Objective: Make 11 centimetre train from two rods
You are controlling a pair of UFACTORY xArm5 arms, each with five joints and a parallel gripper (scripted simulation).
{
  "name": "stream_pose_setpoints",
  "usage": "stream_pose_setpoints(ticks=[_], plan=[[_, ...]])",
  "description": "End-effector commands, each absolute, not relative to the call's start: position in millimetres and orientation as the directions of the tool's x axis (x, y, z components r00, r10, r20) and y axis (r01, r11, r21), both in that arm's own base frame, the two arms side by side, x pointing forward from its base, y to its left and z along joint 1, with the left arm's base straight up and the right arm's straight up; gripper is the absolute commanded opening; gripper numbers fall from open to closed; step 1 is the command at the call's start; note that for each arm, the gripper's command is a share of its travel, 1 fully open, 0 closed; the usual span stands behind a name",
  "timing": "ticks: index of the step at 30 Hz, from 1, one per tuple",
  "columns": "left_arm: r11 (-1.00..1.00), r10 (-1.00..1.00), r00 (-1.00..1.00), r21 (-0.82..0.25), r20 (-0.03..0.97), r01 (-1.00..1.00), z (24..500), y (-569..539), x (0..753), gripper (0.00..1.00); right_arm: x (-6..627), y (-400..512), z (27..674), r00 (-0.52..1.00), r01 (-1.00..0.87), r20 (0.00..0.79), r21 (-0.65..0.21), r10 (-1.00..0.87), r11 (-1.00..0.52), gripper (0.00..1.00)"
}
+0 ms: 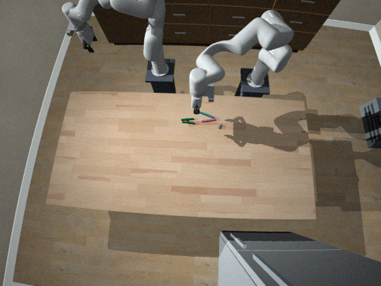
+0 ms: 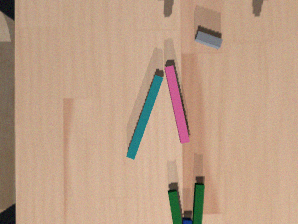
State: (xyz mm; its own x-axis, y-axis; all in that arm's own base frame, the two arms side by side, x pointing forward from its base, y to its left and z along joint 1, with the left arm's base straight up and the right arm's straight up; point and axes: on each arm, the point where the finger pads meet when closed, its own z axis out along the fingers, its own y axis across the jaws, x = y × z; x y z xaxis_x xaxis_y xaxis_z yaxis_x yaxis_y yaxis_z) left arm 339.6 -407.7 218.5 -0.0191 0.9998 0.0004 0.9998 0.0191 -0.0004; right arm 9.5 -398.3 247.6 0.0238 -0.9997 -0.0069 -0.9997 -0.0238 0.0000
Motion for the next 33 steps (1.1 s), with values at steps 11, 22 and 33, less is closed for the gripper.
stream_pose_setpoints(ticks=[11, 22, 33], plan=[[-0.109, 0.994, 0.109, 0.004, -0.004, 0.994, 197, -398, 344, 1.0, 10, -400, 250, 0.024, -1.0, 0.0, 0.0, -1.0, -0.024, 1.0], [-0.388, 0.922, 0.388, 0.005, -0.002, 0.922, 144, -371, 346, 1.0, 10, -400, 250, 0.024, -1.0, 0.0, 0.0, -1.0, -0.024, 1.0], [-0.618, 0.786, 0.618, 0.005, -0.001, 0.786, 98, -341, 342, 1.0, 10, -400, 250, 0.024, -1.0, 0.0, 0.0, -1.0, -0.024, 1.0]])
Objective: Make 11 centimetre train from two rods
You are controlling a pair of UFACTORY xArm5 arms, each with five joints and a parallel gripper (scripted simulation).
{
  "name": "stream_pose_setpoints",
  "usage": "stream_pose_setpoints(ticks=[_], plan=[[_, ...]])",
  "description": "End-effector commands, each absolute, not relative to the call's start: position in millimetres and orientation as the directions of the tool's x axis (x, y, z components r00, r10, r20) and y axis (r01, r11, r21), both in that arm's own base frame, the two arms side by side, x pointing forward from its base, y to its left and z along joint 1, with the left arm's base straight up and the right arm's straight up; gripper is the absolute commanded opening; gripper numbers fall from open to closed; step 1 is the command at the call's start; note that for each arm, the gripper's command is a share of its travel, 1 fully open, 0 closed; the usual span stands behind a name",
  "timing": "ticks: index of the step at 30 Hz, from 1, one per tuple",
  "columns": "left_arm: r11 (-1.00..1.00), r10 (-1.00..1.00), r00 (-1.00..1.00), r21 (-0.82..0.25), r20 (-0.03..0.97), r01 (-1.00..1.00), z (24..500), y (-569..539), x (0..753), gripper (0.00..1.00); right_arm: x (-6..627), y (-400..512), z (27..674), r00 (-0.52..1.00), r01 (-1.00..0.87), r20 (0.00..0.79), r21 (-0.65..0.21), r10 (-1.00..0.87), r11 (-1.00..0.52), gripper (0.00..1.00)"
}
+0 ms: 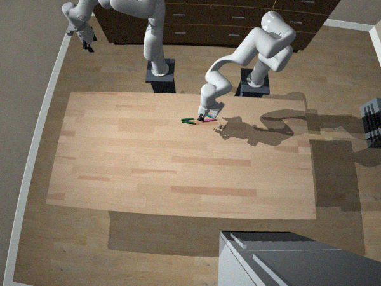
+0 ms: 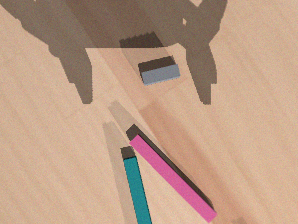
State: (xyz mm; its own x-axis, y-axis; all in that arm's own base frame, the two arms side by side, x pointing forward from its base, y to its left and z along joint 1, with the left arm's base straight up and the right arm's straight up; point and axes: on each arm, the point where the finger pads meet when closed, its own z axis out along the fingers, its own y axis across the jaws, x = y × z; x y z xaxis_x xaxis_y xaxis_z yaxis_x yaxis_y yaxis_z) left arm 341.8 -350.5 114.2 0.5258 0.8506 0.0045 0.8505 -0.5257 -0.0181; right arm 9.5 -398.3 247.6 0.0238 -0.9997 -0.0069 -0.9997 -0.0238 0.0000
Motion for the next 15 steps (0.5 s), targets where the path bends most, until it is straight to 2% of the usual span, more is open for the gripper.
stream_pose_setpoints(ticks=[1, 5, 15], plan=[[-0.618, 0.786, 0.618, 0.005, -0.001, 0.786, 98, -341, 342, 1.0, 10, -400, 250, 0.024, -1.0, 0.0, 0.0, -1.0, -0.024, 1.0], [-0.691, 0.723, 0.691, 0.005, 0.0, 0.723, 83, -329, 339, 1.0, 10, -400, 250, 0.024, -1.0, 0.0, 0.0, -1.0, -0.024, 1.0], [-0.694, 0.72, 0.694, 0.005, 0.0, 0.72, 82, -328, 339, 1.0, 10, -400, 250, 0.024, -1.0, 0.0, 0.0, -1.0, -0.024, 1.0]])
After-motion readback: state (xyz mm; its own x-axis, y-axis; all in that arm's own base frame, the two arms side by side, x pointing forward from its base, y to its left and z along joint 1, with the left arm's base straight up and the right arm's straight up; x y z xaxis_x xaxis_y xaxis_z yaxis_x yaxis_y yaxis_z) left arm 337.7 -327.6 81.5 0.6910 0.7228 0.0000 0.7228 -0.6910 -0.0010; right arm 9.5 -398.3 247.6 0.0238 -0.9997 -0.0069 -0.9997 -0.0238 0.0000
